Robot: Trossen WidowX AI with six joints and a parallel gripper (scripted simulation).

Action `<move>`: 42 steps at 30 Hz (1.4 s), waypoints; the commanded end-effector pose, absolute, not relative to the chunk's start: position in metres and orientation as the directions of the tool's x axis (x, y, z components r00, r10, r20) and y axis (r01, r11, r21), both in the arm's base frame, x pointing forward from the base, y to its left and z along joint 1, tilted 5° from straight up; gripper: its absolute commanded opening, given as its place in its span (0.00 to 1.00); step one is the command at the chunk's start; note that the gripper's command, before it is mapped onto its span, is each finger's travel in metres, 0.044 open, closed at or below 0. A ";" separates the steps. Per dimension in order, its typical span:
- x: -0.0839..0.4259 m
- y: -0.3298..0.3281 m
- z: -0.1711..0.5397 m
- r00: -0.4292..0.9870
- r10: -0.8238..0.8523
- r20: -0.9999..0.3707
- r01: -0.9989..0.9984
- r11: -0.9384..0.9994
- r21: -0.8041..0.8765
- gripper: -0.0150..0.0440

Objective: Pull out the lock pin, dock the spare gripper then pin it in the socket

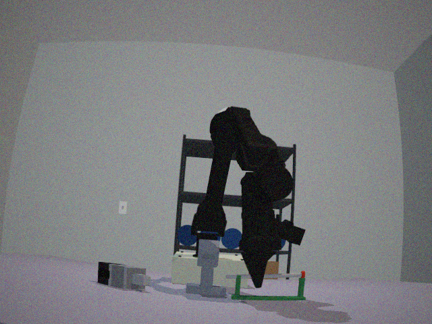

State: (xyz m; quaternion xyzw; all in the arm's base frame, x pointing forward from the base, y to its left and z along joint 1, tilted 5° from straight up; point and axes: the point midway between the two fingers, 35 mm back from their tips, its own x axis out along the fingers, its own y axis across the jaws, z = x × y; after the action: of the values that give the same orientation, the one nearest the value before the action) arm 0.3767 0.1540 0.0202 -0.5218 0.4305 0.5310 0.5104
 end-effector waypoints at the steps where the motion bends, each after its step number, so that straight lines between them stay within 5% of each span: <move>1: 0.376 0.154 0.015 0.063 0.091 -0.994 -0.991 -0.116 -0.074 0.25; 18: 0.377 0.154 0.019 0.067 0.093 -0.993 -0.991 -0.109 -0.077 0.25; 35: 0.374 0.153 0.032 0.060 0.091 -0.994 -0.992 -0.109 -0.070 1.00; 42: 0.369 0.152 0.040 0.041 0.084 -0.996 -0.993 -0.110 -0.051 1.00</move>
State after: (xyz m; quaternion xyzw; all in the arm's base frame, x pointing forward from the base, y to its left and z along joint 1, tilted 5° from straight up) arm 0.3692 0.1516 0.0304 -0.5172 0.4402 0.5364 0.5009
